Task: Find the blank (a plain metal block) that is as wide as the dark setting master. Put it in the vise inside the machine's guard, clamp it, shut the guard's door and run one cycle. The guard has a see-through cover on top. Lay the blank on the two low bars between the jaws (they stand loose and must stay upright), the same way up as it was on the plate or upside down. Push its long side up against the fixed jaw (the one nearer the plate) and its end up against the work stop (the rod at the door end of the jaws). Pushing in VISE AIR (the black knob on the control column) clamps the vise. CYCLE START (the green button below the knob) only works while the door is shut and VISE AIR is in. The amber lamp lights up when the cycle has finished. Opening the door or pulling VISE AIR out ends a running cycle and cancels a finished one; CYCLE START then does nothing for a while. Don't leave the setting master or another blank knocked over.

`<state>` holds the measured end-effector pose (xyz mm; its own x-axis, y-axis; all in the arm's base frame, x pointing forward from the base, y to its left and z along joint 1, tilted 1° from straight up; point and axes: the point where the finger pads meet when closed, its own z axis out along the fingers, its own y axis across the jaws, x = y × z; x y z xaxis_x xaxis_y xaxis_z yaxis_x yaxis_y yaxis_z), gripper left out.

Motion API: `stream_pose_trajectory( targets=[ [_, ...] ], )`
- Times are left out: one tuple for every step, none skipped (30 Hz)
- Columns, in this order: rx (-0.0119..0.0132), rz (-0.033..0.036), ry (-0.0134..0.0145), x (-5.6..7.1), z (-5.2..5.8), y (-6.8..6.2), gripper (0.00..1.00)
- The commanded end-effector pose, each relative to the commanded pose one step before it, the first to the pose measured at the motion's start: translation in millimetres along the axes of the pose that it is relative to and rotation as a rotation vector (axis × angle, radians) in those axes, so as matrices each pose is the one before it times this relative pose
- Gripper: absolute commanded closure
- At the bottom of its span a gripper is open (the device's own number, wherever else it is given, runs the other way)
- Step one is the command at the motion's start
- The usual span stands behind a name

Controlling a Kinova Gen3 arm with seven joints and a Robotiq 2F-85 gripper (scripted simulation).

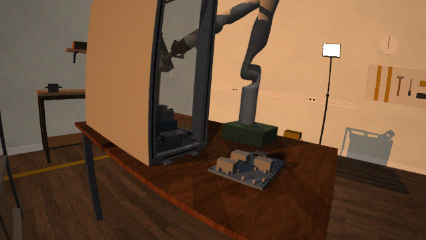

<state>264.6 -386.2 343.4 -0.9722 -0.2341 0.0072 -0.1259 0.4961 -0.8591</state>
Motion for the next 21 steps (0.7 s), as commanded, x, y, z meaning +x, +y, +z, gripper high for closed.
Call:
stream_pose_trajectory(
  targets=[
    [0.00113,0.00045,-0.00037,-0.08,0.77,-0.61,0.90],
    [0.00000,0.00000,0.00000,0.00,0.80,0.00,0.90],
    [0.00000,0.00000,0.00000,0.00,0.80,0.00,0.90],
    [0.00000,0.00000,0.00000,0.00,0.80,0.00,0.90],
    [0.00000,0.00000,0.00000,0.00,0.80,0.00,0.90],
    [0.00000,0.00000,0.00000,0.00,0.00,0.00,0.90],
    [0.00000,0.00000,0.00000,0.00,0.00,0.00,0.90],
    [0.00000,0.00000,0.00000,0.00,0.00,0.00,0.90],
    [0.00000,0.00000,0.00000,0.00,0.00,0.00,0.90],
    [0.00000,0.00000,0.00000,0.00,0.00,0.00,0.90],
    [0.00000,0.00000,0.00000,0.00,0.00,0.00,0.90],
    [0.00000,0.00000,0.00000,0.00,0.00,0.00,0.90],
    [0.00000,0.00000,0.00000,0.00,0.00,0.00,0.90],
    [0.00000,0.00000,0.00000,0.00,0.00,0.00,0.90],
    [0.00000,0.00000,0.00000,0.00,0.00,0.00,0.90],
    [0.00000,0.00000,0.00000,0.00,0.00,0.00,0.90],
    [0.00000,0.00000,0.00000,0.00,0.00,0.00,0.90],
    [0.00000,0.00000,0.00000,0.00,0.80,0.00,0.90],
    [0.00000,0.00000,0.00000,0.00,0.80,0.00,0.90],
    [0.00000,0.00000,0.00000,0.00,0.80,0.00,0.90],
    [0.00000,0.00000,0.00000,0.00,0.80,0.00,0.90]
  ],
)
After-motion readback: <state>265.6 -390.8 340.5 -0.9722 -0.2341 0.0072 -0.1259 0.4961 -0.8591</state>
